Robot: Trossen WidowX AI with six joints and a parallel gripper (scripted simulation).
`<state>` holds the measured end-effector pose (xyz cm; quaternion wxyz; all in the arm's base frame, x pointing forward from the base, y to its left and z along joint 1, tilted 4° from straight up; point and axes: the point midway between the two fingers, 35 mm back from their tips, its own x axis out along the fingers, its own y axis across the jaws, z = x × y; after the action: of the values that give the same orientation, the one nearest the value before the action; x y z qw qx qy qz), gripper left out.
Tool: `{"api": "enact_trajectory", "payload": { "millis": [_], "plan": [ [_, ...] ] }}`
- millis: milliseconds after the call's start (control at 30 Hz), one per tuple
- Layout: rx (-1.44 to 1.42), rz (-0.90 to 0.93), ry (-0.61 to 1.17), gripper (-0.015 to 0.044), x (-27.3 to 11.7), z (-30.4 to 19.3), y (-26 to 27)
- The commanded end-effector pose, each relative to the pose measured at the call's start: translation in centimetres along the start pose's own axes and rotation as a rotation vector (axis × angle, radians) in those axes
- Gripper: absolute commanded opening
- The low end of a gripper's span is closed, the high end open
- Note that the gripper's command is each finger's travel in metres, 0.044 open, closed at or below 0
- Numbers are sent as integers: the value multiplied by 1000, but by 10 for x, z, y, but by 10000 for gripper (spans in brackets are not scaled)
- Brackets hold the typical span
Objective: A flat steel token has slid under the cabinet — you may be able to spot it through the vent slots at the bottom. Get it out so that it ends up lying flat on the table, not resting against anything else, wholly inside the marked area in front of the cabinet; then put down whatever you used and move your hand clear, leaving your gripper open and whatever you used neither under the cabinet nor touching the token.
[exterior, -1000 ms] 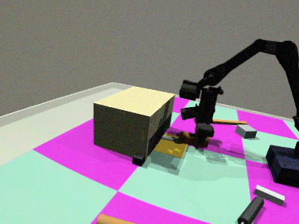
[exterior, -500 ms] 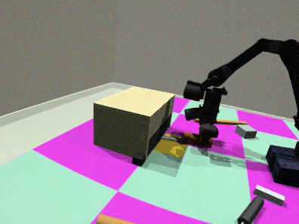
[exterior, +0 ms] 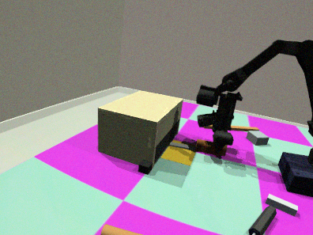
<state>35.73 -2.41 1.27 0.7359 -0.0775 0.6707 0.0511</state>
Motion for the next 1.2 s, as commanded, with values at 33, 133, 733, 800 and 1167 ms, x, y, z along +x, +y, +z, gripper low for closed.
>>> {"api": "enact_trajectory", "payload": {
  "millis": [33,133,733,800,1167],
  "plan": [
    [-7,1,1,0,1,-7,0],
    [-7,1,1,0,1,-10,0],
    [-7,1,3,0,1,-29,-1],
    [-7,1,3,0,1,-32,-1],
    [-7,1,4,0,1,-44,-1]
  ]
}}
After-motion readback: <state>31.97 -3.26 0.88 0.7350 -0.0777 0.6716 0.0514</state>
